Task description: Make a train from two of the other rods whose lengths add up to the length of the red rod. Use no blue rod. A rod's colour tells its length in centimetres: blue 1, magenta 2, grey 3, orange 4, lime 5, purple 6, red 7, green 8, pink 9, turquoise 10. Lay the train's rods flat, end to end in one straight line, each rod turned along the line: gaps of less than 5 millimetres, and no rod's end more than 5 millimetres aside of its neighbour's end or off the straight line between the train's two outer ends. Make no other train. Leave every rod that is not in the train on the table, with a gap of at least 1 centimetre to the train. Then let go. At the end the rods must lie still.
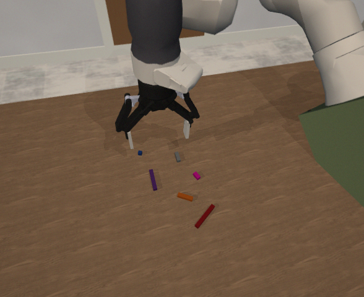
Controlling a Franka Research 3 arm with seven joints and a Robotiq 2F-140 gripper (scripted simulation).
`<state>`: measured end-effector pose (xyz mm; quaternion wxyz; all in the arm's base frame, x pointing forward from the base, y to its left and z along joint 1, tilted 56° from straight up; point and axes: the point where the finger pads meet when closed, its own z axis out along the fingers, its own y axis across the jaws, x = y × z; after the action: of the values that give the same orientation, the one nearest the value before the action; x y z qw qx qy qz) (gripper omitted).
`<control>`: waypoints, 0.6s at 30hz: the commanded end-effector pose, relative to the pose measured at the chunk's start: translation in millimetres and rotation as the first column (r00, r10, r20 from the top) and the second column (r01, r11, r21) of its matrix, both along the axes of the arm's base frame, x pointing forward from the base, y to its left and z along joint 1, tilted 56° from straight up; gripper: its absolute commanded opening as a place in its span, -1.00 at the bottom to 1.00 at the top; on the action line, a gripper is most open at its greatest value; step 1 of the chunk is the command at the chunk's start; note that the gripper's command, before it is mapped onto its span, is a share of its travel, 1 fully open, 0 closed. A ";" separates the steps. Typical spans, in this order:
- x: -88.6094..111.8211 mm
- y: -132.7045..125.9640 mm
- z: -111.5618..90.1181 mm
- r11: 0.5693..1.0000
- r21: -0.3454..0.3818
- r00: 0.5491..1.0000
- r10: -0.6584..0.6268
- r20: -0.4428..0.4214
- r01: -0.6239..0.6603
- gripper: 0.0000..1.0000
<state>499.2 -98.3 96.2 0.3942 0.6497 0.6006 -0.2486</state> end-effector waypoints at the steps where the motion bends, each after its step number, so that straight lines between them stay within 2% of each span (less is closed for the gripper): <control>1: 0.0 -0.5 0.8 1.000 0.000 1.000 -0.002 -0.002 0.002 1.00; 18: 0.1 -0.3 0.4 1.000 0.002 1.000 -0.007 0.005 0.007 1.00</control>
<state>499.2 -98.3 96.2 0.3942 0.6498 0.6005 -0.2485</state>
